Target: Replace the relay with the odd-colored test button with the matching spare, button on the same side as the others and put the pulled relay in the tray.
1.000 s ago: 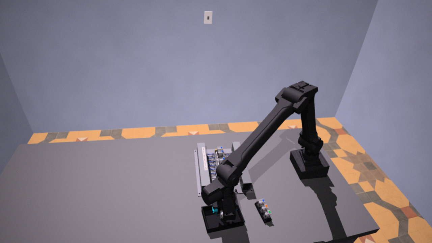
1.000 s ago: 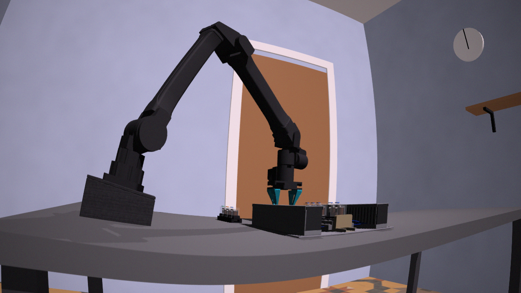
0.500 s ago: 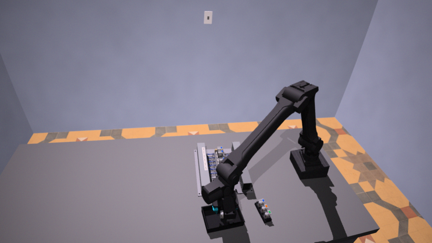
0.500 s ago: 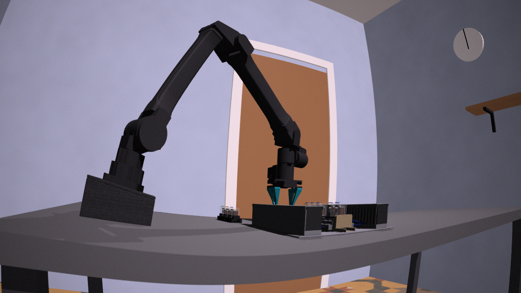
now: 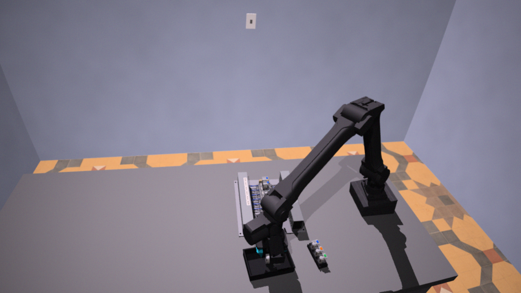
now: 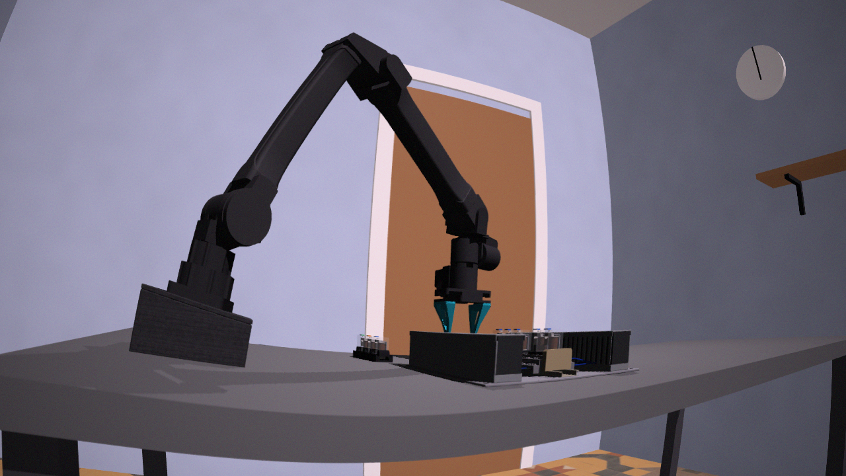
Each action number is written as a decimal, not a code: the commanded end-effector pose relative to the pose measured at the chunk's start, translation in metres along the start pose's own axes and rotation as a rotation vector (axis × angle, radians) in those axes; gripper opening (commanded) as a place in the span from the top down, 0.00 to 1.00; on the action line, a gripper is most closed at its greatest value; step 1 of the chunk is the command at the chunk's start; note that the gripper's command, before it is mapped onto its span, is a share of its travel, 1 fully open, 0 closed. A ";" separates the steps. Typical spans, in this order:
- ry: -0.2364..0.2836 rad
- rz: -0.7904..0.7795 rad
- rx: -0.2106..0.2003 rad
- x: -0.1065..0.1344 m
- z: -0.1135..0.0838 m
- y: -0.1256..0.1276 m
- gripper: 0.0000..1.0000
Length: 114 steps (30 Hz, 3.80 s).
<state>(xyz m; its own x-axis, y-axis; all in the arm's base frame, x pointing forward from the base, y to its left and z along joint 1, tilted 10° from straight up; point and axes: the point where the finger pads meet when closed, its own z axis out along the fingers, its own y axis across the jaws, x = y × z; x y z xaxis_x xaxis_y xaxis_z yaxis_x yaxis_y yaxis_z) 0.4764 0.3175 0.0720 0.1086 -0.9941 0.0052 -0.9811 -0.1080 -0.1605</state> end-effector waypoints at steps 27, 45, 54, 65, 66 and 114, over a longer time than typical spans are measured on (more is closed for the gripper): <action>-0.042 0.001 0.068 -0.017 -0.044 -0.020 0.41; -0.045 0.002 0.073 -0.017 -0.069 -0.019 0.41; -0.046 0.003 0.075 -0.016 -0.112 -0.017 0.41; -0.013 -0.002 0.020 -0.008 -0.100 -0.003 0.41; -0.010 -0.003 0.015 -0.007 -0.097 -0.002 0.41; -0.031 -0.095 0.045 -0.028 -0.089 0.103 0.41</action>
<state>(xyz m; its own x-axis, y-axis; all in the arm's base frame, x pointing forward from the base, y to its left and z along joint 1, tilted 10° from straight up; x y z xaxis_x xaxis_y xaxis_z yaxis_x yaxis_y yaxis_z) 0.3669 0.3194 0.1239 0.1957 -0.9802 0.0293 -0.9690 -0.1979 -0.1481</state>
